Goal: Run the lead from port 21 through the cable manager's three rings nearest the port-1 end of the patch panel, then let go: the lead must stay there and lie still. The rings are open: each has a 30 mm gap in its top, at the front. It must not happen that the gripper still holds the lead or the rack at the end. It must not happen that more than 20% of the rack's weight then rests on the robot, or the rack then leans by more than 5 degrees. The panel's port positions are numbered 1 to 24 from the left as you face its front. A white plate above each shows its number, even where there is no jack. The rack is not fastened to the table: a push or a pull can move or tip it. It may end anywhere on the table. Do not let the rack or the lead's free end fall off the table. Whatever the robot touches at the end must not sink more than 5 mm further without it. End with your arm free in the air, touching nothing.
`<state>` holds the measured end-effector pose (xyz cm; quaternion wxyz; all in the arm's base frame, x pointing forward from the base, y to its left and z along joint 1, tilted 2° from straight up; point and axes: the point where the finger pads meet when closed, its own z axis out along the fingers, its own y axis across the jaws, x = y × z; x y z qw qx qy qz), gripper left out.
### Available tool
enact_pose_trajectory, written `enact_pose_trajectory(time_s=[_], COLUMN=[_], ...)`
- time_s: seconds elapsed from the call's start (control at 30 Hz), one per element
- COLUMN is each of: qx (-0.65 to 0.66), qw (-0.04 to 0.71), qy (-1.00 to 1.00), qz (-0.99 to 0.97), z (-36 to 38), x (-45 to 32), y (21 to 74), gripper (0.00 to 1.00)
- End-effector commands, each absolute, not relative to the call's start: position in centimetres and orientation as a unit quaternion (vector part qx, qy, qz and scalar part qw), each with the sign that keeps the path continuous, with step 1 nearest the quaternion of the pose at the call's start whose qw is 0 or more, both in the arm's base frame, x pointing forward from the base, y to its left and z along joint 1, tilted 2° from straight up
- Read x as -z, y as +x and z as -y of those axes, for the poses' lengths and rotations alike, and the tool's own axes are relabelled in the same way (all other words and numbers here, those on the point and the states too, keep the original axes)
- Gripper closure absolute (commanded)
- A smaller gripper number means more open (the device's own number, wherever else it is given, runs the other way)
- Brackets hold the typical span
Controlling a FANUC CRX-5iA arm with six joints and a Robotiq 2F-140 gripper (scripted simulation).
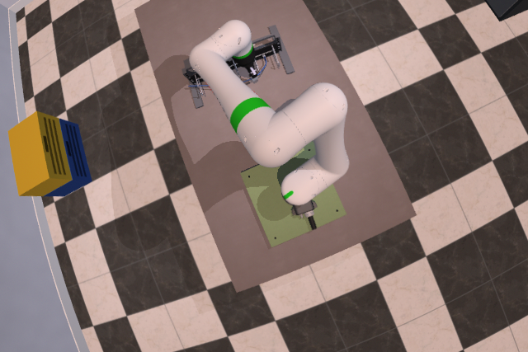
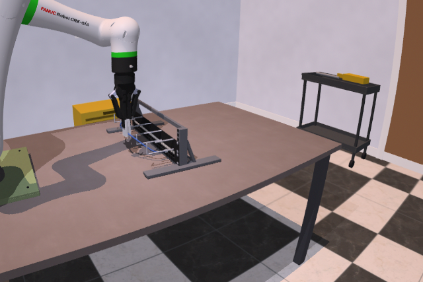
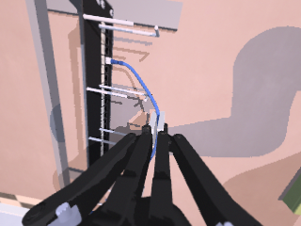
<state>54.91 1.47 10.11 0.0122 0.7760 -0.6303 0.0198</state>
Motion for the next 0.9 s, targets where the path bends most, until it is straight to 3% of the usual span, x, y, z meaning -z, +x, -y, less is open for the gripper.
enact_pose_trajectory(time_s=[0.0,0.87], qx=[-0.018,-0.018], qw=[0.012,0.012], qy=[0.776,0.775], qz=[0.630,0.631], z=[-1.7,-1.8], x=[-11.0,-13.1], y=[54.7,54.8], gripper=[1.00,1.00])
